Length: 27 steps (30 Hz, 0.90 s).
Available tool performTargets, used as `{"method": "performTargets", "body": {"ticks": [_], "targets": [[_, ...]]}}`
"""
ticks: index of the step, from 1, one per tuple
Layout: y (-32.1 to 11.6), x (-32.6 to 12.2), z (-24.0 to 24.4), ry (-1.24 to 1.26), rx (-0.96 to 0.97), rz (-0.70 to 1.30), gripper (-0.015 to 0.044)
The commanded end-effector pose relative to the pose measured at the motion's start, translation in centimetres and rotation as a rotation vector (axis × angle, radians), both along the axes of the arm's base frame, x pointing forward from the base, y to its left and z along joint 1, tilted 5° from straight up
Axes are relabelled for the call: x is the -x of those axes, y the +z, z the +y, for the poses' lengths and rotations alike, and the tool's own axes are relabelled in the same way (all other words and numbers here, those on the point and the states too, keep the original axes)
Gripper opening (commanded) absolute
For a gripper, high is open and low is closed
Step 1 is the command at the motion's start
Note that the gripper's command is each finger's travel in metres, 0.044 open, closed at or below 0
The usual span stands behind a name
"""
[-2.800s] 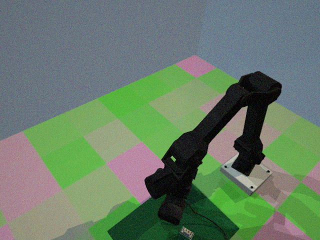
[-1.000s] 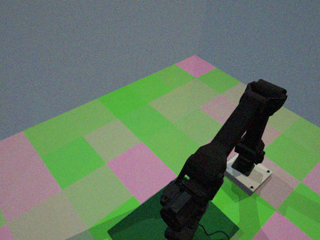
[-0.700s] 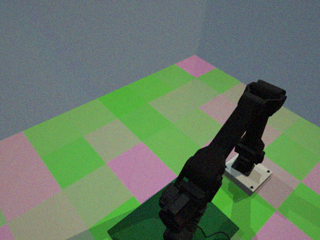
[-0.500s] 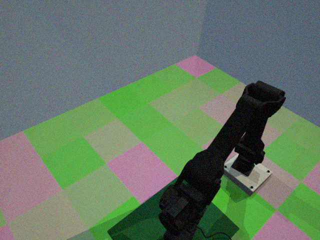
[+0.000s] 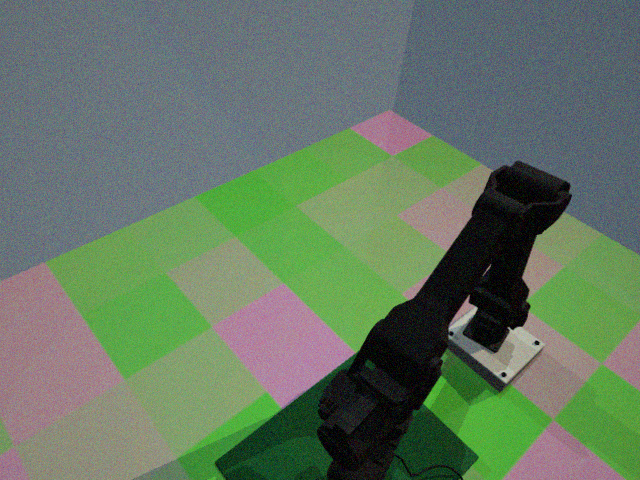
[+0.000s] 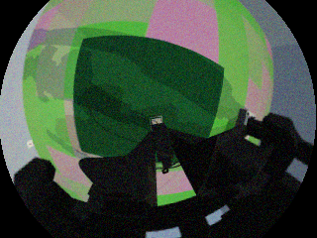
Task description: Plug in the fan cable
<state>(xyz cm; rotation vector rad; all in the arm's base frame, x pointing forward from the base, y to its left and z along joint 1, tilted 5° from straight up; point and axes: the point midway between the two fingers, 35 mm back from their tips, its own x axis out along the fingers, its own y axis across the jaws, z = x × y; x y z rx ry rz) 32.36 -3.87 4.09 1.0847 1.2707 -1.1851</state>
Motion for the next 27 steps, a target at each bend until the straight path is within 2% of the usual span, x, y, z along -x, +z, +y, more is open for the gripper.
{"method": "performTargets", "body": {"ticks": [1,27], "targets": [[-0.06,-0.03,0.00,0.005,0.000,-0.003,0.0000],[-0.64,0.03,-0.02,0.005,0.000,-0.003,0.0000]]}}
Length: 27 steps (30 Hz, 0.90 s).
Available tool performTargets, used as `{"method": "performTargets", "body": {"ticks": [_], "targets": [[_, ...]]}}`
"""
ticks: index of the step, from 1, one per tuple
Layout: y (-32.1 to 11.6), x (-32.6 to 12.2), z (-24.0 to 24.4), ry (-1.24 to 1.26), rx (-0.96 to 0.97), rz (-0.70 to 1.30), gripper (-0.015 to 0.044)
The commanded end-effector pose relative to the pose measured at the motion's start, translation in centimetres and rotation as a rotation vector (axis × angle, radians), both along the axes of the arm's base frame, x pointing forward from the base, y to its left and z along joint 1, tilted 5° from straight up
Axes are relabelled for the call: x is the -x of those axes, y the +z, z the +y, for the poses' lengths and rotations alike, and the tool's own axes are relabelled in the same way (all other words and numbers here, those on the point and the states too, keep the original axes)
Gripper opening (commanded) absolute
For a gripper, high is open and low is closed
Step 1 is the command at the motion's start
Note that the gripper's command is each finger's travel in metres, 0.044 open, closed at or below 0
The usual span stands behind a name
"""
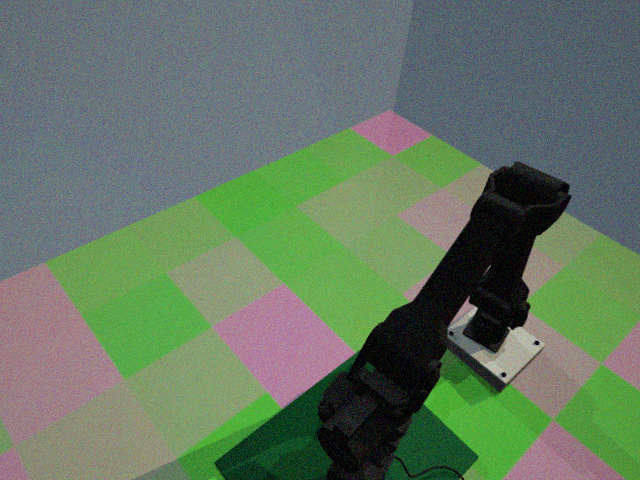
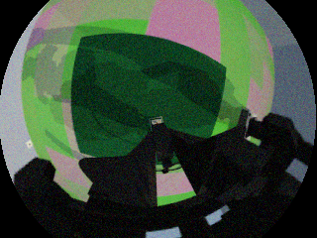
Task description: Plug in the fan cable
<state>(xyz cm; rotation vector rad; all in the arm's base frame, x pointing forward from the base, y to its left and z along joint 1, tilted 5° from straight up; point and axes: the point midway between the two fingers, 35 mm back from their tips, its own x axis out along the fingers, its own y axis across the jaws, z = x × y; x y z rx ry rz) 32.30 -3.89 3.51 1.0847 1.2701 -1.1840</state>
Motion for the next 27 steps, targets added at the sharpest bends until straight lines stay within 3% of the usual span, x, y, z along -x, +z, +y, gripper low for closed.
{"method": "performTargets", "body": {"ticks": [1,27], "targets": [[-0.1,0.0,0.0,0.005,0.000,-0.002,0.0000],[-1.7,0.1,-0.1,0.005,0.000,-0.002,0.0000]]}}
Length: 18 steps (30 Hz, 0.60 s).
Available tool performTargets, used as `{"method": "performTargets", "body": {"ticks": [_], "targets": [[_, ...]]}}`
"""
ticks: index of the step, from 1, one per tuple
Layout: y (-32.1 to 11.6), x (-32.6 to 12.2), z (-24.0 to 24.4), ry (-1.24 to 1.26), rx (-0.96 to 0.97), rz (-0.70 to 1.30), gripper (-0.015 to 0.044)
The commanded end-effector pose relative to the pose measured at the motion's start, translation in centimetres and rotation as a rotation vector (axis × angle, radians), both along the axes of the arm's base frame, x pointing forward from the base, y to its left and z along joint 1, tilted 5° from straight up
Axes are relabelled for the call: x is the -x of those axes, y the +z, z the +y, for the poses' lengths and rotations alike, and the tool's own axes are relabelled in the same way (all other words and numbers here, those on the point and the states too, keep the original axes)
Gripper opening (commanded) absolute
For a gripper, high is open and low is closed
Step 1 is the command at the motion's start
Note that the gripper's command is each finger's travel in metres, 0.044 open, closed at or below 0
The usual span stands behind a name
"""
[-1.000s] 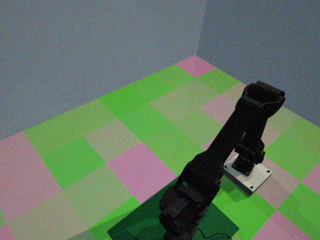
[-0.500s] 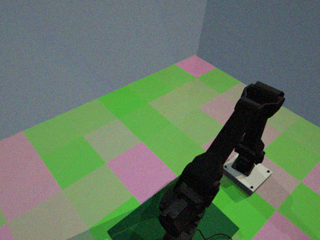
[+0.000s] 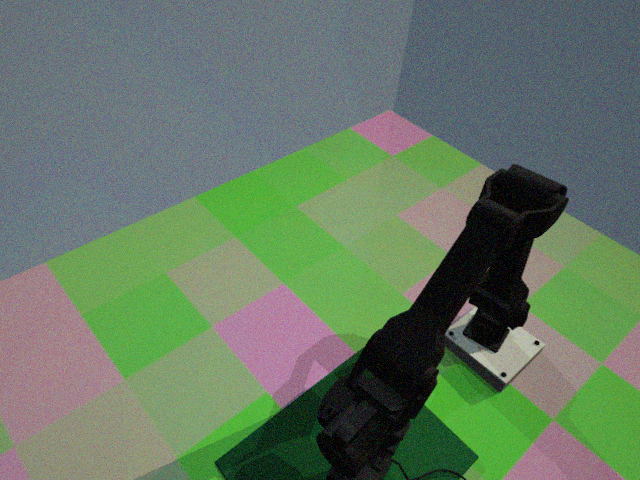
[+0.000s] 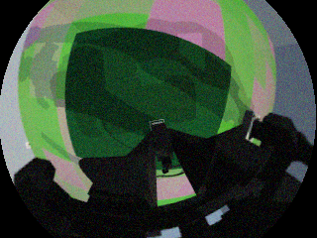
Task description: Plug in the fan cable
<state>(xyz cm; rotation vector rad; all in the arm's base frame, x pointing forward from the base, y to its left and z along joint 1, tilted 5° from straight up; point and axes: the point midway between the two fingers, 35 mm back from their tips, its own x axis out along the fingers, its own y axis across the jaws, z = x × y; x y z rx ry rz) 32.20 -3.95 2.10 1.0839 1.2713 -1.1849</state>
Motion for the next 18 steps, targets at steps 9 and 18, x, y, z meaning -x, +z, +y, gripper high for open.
{"method": "performTargets", "body": {"ticks": [9,18], "targets": [[-0.1,0.0,0.0,0.000,0.000,0.000,0.0210],[5.1,-0.3,0.2,0.004,0.000,-0.003,0.0260]]}}
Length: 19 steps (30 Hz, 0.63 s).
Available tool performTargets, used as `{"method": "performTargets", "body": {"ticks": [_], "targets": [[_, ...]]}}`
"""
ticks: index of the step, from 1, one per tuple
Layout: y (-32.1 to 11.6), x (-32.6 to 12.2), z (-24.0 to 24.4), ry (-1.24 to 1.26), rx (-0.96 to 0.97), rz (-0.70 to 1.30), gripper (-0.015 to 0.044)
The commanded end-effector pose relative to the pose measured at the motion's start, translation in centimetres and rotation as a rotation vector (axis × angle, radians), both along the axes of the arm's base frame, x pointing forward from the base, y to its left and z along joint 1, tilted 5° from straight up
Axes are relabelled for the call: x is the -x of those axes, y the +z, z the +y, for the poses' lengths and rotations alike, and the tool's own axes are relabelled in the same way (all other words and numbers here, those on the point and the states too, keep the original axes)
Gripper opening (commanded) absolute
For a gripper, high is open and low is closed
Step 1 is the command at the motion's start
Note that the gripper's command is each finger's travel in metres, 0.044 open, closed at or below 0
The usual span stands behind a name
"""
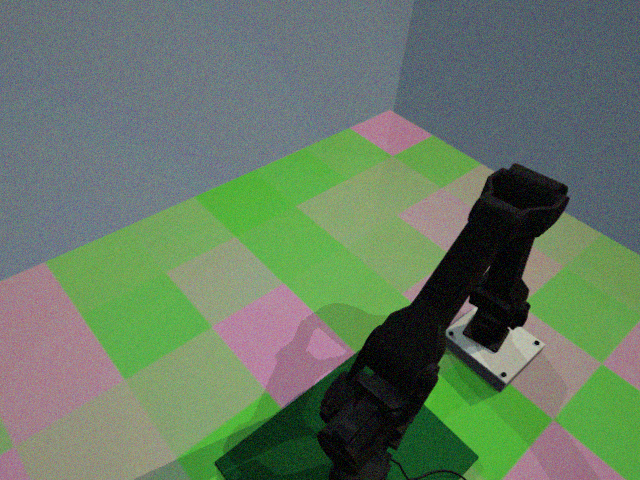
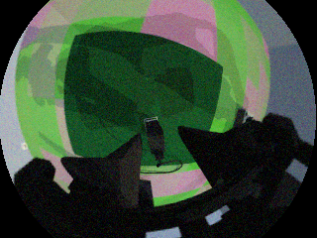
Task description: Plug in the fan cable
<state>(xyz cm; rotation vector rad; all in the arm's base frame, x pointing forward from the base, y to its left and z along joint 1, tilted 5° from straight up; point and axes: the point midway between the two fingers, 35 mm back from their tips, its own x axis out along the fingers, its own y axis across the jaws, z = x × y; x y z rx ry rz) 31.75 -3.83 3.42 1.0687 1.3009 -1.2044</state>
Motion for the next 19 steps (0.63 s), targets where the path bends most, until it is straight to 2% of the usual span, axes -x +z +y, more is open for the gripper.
{"method": "performTargets", "body": {"ticks": [1,8,10,15,19], "targets": [[4.1,-0.7,0.1,0.002,0.003,-0.037,0.0260],[4.1,-0.8,-0.2,0.002,0.003,-0.037,0.0260],[4.2,-1.5,-2.2,0.002,0.005,-0.038,0.0260],[4.5,-2.9,-10.6,0.002,0.013,-0.039,0.0260],[4.6,-2.9,-11.8,0.002,0.014,-0.039,0.0260]]}}
